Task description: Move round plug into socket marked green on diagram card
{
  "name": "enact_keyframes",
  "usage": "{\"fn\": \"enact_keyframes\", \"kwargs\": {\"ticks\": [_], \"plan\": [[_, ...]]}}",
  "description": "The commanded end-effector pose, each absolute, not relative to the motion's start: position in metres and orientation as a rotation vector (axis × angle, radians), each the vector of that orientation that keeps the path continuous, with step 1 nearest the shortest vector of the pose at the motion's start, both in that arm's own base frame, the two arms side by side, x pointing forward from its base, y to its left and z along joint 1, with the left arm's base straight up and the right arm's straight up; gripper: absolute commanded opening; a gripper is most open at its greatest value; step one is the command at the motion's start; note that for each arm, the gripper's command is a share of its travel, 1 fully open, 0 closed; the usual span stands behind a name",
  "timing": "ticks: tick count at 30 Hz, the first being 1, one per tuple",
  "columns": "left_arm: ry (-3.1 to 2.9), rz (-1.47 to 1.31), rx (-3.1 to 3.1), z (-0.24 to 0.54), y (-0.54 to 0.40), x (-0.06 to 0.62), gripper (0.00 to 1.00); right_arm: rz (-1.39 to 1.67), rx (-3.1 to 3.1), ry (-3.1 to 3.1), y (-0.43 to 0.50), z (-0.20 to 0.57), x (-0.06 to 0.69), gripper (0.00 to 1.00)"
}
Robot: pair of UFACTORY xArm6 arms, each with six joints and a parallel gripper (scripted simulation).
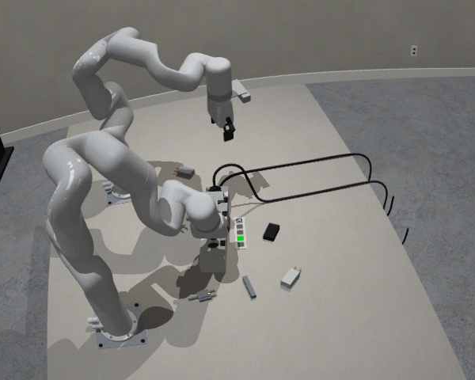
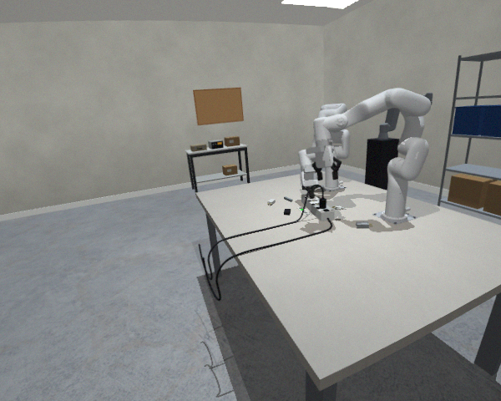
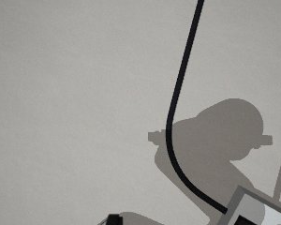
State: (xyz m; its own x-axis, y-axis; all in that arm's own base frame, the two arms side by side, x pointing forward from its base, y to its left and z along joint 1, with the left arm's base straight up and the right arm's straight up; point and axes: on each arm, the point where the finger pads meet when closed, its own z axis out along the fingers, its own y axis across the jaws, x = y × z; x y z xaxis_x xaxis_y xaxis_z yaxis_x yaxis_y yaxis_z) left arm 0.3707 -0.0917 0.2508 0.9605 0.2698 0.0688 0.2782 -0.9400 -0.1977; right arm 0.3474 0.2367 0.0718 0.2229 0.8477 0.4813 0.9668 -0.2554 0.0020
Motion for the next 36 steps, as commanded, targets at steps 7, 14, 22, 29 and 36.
{"fn": "enact_keyframes", "kwargs": {"ticks": [7,14,22,29,36], "plan": [[-0.572,-0.169,-2.805,0.254,-0.123,0.357,1.00,-0.564,-2.204,-1.698,0.236,0.071,0.347,0.00],[-0.653,-0.241,-2.755,0.256,-0.139,0.349,1.00,-0.564,-2.204,-1.698,0.236,0.071,0.347,0.00],[-0.783,-0.373,-2.686,0.259,-0.163,0.335,1.00,-0.564,-2.204,-1.698,0.236,0.071,0.347,0.00],[-0.874,-0.472,-2.640,0.244,-0.178,0.328,1.00,-0.564,-2.204,-1.698,0.236,0.071,0.347,0.00],[-0.966,-0.578,-2.602,0.235,-0.193,0.319,1.00,-0.564,-2.204,-1.698,0.236,0.071,0.347,0.00]]}}
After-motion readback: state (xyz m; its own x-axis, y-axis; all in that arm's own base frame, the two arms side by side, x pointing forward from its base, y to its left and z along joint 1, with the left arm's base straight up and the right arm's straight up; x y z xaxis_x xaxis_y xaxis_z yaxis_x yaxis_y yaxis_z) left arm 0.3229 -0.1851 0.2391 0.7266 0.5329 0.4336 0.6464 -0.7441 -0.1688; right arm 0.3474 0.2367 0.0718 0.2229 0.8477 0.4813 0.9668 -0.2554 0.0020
